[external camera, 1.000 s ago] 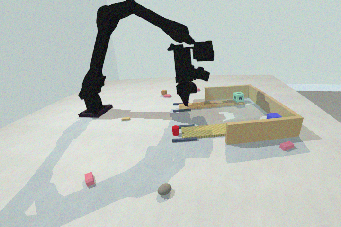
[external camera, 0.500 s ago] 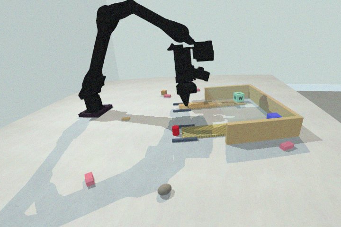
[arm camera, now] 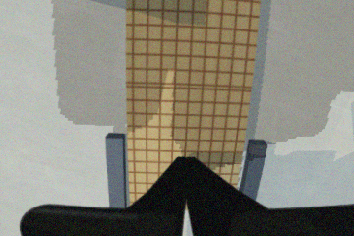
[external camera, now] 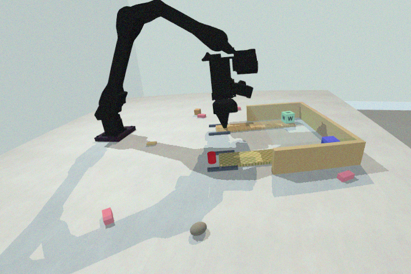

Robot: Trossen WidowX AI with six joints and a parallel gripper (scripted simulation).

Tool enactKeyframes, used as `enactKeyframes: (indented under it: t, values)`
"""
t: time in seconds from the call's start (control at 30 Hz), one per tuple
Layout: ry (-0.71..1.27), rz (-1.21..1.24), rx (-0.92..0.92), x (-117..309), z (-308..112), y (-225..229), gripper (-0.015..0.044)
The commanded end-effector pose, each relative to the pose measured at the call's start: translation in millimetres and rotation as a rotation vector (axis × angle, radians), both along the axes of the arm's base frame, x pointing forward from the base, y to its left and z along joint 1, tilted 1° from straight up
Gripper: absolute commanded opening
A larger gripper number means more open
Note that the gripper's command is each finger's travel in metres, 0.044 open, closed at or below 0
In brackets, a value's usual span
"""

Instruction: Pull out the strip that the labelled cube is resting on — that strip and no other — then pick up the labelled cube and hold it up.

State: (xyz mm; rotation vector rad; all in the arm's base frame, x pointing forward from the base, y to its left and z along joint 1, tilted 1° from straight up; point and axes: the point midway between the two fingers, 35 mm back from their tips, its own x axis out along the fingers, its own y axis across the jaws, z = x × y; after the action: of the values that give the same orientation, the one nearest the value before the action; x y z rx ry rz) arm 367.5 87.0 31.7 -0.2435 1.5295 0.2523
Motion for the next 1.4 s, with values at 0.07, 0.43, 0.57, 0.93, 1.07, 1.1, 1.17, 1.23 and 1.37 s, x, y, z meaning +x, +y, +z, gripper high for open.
enactKeyframes:
  t: [0.07, 0.43, 0.57, 0.93, 1.07, 1.1, 1.17, 1.23, 1.37]
  values:
    - [0.004, 0.002, -0.001, 0.6, -3.8, 0.1, 0.0000]
    - [0.004, 0.002, -0.001, 1.1, -4.8, 0.2, 0.0000]
    - [0.004, 0.002, -0.001, 1.1, -5.1, 0.2, 0.0000]
    - [0.006, 0.002, -0.001, -14.1, -6.0, -4.4, 0.0000]
    - [0.006, 0.002, -0.001, -19.8, -6.4, -6.2, 0.0000]
    - [0.006, 0.002, -0.001, -21.2, -6.5, -6.6, 0.0000]
    - [0.007, 0.002, -0.001, -24.0, -6.7, -7.4, 0.0000]
    - [0.007, 0.002, -0.001, -26.7, -7.0, -8.3, 0.0000]
    - [0.007, 0.002, -0.002, -32.8, -7.4, -10.2, 0.0000]
